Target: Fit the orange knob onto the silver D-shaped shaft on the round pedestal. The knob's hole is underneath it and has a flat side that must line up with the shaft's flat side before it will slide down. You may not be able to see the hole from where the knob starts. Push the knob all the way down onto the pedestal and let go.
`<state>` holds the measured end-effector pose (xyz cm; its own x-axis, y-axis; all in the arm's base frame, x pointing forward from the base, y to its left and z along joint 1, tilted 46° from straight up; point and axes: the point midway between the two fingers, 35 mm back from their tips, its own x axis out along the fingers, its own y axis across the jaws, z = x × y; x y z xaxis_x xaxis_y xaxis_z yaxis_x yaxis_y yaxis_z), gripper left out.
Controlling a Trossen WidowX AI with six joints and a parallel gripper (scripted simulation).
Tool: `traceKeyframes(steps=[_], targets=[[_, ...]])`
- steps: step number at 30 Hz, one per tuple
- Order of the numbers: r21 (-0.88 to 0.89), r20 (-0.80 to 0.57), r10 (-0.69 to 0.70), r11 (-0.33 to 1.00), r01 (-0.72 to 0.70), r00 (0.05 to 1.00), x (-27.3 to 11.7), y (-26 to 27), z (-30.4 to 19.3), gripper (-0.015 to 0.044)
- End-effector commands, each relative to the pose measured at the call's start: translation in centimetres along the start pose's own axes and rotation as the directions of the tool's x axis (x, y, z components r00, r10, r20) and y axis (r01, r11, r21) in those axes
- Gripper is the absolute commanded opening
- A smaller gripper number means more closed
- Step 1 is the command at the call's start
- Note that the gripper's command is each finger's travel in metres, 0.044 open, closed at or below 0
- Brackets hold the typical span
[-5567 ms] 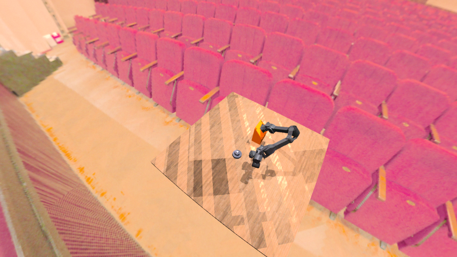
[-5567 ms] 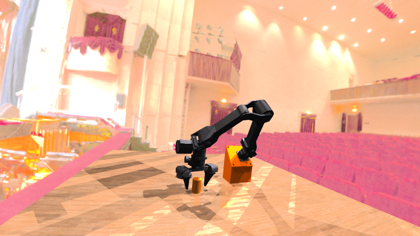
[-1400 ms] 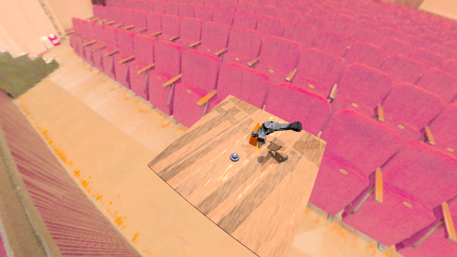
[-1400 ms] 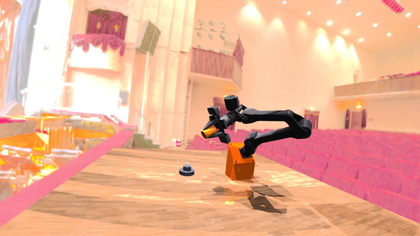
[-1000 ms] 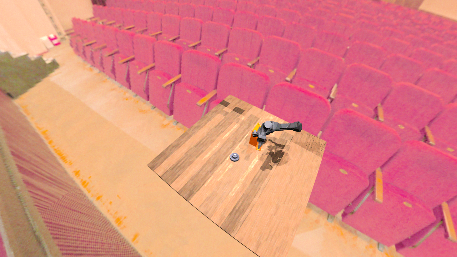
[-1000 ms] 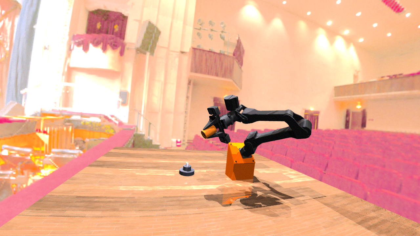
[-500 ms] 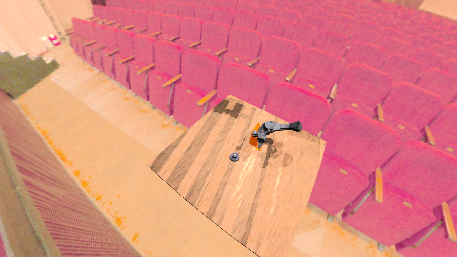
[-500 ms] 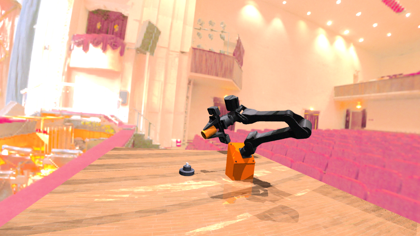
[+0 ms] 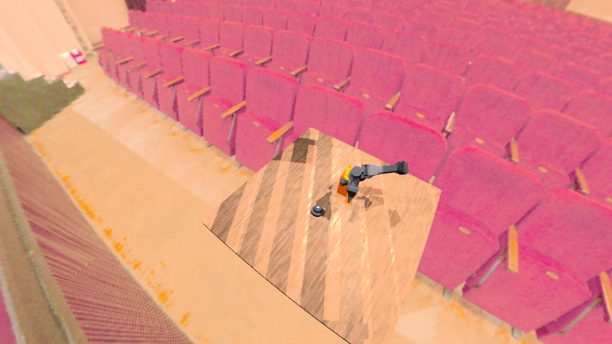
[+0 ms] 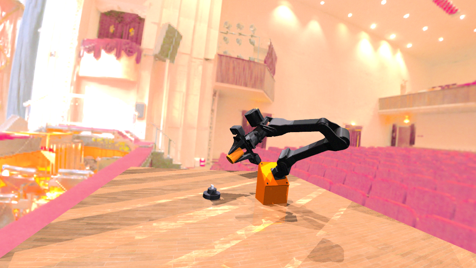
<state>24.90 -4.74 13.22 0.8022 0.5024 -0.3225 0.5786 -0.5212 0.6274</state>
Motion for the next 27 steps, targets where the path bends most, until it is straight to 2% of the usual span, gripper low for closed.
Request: traceKeyframes(steps=[1,14,27], targets=[[-0.012,0.009,-0.063,0.998,0.064,0.998,0.5,0.1,0.1,0.0],[-0.007,0.016,-0.338,0.941,0.338,0.941,2.6,-1.1,0.1,0.0],[-0.006,0.015,-0.604,0.797,0.604,0.797,4.9,-2.4,0.0,0.0]])
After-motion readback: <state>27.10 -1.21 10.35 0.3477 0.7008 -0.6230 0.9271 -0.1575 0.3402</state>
